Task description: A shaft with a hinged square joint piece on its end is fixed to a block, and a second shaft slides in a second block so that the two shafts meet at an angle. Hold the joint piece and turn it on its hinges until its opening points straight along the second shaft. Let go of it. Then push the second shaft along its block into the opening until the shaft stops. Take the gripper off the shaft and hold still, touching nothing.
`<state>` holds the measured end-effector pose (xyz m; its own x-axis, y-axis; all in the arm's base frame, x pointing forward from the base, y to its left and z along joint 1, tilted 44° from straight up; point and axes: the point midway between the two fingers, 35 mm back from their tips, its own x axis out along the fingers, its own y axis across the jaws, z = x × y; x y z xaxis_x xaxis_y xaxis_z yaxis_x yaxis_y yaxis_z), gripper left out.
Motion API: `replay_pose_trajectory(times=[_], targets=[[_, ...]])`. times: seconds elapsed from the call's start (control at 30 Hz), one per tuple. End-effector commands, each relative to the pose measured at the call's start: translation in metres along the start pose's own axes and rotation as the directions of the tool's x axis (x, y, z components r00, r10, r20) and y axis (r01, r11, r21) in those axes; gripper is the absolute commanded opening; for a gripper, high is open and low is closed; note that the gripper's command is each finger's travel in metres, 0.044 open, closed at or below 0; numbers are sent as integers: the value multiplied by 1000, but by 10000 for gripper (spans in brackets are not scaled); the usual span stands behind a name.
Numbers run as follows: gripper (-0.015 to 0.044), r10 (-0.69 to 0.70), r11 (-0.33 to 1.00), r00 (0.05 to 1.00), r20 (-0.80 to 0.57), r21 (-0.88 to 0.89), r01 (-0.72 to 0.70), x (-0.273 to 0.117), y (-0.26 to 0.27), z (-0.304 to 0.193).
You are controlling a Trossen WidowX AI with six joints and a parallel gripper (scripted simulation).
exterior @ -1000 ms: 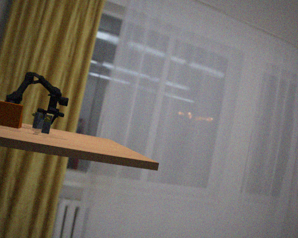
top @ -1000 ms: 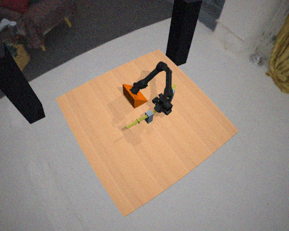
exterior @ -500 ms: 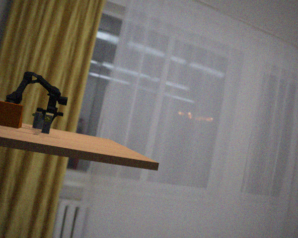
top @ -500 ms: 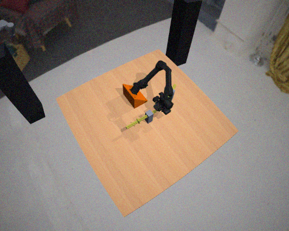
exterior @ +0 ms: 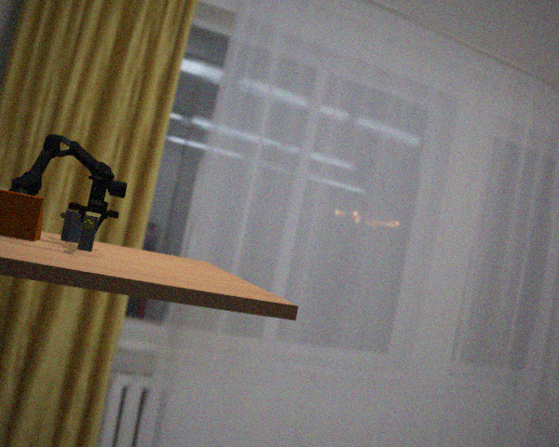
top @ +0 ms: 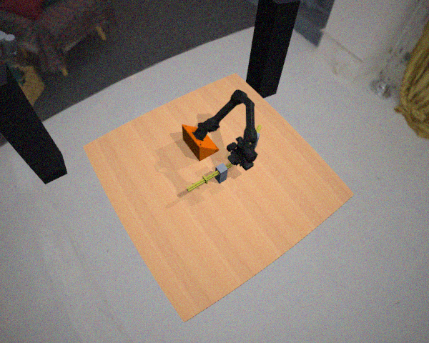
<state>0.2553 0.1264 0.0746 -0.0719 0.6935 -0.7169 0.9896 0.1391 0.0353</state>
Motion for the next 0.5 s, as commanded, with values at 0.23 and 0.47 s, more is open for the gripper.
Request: replay_pose_trajectory(times=[0.23,0.47], targets=[[0,-2,1000,1000,1,10,2,0,-1,0],[0,0,1000,1000,0,1,0,0,0,0]])
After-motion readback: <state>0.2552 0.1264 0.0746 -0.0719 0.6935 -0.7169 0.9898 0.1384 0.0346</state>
